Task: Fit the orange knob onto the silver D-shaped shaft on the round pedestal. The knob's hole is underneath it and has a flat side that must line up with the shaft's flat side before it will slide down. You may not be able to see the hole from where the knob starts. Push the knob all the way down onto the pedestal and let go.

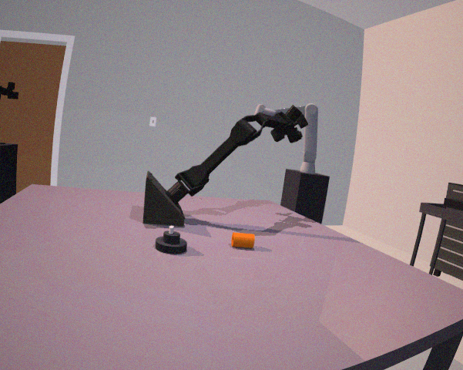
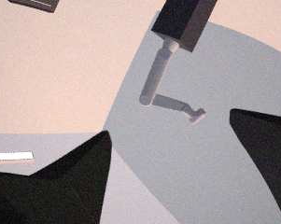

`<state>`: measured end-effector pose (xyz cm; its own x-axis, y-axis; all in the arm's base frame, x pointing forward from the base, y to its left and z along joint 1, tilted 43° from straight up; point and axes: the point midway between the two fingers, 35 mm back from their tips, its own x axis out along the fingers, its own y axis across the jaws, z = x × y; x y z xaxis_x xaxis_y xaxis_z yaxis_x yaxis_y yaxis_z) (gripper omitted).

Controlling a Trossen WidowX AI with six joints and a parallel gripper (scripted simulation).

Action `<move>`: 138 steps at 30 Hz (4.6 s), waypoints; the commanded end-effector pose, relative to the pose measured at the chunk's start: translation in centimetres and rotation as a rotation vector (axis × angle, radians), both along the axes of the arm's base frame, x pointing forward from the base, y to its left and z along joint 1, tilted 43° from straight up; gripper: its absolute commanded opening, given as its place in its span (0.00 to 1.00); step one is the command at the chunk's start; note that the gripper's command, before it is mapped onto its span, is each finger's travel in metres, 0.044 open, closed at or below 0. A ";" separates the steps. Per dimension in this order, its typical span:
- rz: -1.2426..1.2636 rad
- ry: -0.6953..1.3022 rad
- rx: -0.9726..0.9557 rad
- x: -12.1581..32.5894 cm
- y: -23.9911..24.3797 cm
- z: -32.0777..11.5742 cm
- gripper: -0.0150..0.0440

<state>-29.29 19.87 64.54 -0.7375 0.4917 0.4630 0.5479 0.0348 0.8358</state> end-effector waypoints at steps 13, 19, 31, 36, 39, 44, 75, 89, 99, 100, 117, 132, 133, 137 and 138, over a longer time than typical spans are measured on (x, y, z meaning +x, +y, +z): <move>-0.445 -0.252 -0.161 10.4 13.7 -7.2 1.00; -0.677 -0.372 -0.360 20.0 19.0 -12.7 1.00; -1.034 -0.402 -0.901 40.9 18.4 -23.9 1.00; -1.151 -0.319 -1.143 48.5 13.6 -28.0 1.00; -1.207 -0.239 -1.287 52.2 9.9 -30.3 1.00; -1.265 -0.045 -1.526 56.5 3.0 -33.9 1.00; -1.104 0.669 -2.028 58.1 -8.1 -46.8 1.00; -1.103 0.669 -2.027 58.4 -6.1 -48.9 1.00; -1.103 0.669 -2.027 58.6 -5.0 -50.1 1.00; -1.103 0.669 -2.027 58.6 -4.9 -50.2 1.00; -1.102 0.670 -2.026 58.6 -3.4 -51.8 0.91; -1.102 0.670 -2.026 58.6 -3.4 -51.8 0.66; -1.102 0.670 -2.026 58.6 -3.4 -51.8 0.65; -1.102 0.670 -2.026 58.6 -3.4 -51.8 0.60; -1.102 0.670 -2.026 58.6 -3.4 -51.8 0.59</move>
<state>29.28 16.53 12.81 -0.0203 0.3959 -0.9181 0.9900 -0.1204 -0.0737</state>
